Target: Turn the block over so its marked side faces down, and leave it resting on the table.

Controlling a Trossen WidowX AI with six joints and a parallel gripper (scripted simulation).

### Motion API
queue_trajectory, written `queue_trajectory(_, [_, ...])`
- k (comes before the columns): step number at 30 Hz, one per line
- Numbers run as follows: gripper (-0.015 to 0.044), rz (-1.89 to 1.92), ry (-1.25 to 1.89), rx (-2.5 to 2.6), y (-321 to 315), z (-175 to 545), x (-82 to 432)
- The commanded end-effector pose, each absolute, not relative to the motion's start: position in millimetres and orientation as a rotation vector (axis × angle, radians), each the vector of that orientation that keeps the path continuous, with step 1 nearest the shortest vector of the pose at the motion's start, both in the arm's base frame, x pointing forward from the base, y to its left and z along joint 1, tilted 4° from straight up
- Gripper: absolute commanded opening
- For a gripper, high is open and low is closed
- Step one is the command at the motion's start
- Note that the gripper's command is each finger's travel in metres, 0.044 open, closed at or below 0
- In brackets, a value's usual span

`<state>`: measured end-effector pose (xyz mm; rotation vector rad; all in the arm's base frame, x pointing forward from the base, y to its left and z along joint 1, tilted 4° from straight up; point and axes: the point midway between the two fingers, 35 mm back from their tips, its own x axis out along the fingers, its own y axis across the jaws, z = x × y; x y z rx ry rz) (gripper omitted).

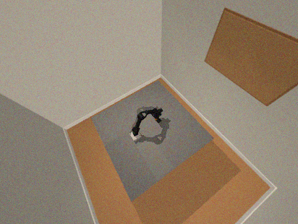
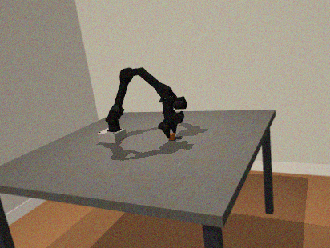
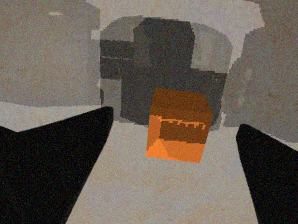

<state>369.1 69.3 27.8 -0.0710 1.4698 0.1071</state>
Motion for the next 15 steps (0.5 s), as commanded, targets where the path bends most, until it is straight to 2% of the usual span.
queue_trajectory(1, [0.0282, 0.110, 1.476, -0.067, 70.1, 24.7, 368.4])
queue_trajectory(7, [0.0125, 0.110, 1.476, -0.067, 70.1, 24.7, 368.4])
queue_trajectory(15, [0.0072, 0.110, 1.476, -0.067, 70.1, 24.7, 368.4])
